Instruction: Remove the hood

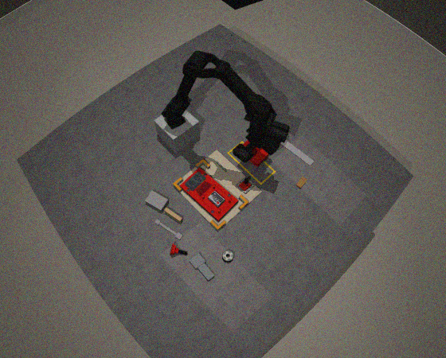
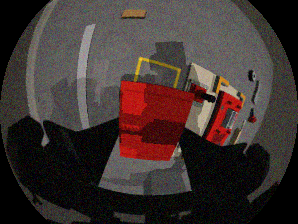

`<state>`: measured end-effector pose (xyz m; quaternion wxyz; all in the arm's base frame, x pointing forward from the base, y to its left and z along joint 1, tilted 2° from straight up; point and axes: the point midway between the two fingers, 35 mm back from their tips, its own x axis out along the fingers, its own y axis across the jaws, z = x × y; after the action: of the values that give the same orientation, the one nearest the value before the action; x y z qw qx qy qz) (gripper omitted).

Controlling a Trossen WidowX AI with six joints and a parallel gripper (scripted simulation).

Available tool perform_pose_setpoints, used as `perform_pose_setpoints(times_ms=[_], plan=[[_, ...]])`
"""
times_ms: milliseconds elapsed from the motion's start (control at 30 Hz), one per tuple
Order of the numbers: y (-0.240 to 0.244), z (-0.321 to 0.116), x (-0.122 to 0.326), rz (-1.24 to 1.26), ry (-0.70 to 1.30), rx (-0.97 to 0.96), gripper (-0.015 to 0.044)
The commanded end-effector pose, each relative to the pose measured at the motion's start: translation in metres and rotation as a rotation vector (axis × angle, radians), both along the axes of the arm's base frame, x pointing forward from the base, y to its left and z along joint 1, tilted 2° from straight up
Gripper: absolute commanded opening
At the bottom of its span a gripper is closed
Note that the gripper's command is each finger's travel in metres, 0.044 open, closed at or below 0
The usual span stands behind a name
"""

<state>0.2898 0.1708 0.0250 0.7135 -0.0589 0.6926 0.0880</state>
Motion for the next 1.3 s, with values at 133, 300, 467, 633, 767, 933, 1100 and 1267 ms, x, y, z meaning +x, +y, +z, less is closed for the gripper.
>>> perform_pose_setpoints(times_ms=[133, 300, 467, 633, 767, 933, 1100, 1267], plan=[[0.001, -0.006, -0.001, -0.003, 0.006, 0.001, 0.0000], [0.001, -0.009, -0.001, -0.003, 0.006, 0.001, 0.0000], [0.001, -0.012, -0.001, -0.003, 0.006, 0.001, 0.0000], [0.001, -0.015, -0.001, -0.003, 0.006, 0.001, 0.0000], [0.001, -0.018, -0.001, -0.003, 0.006, 0.001, 0.0000], [0.001, -0.021, -0.001, -0.003, 0.006, 0.001, 0.0000], [0.001, -0.024, -0.001, -0.003, 0.006, 0.001, 0.0000], [0.001, -0.026, -0.001, -0.003, 0.006, 0.001, 0.0000]])
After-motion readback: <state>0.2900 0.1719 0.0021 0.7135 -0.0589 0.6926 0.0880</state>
